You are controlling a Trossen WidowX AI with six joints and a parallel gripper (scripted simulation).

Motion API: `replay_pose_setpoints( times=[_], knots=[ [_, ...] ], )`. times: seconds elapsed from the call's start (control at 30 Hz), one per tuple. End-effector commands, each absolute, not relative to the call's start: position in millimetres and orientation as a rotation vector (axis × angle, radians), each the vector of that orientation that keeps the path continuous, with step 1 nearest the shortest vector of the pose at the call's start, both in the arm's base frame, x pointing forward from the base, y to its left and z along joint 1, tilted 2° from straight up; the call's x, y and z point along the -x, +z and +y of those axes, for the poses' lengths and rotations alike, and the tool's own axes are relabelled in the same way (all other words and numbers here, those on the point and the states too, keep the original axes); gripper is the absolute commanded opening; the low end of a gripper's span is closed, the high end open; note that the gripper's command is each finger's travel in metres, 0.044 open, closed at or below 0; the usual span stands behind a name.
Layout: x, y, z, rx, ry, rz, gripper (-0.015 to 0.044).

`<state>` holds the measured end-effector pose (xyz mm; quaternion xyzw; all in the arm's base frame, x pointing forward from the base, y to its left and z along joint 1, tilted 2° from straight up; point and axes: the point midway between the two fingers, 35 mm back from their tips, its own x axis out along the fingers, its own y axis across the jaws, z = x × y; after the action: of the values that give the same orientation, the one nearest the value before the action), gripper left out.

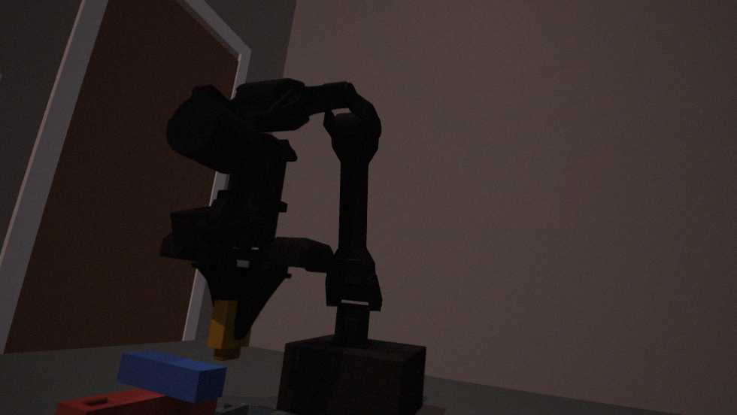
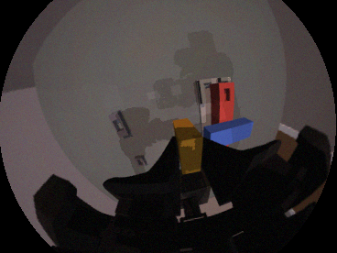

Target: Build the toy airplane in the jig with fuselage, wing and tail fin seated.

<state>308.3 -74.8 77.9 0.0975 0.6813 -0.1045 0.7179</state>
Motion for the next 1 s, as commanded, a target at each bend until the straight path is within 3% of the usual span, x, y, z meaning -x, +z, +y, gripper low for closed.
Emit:
replay_pose_setpoints(
  times=[0.0, 0.97],
  knots=[
    [-312, 76, -86, -0.213, -0.222, 1.505, 0.0000],
    [-310, 63, -175, -0.193, -0.225, 1.502, 0.0000]
  ],
)
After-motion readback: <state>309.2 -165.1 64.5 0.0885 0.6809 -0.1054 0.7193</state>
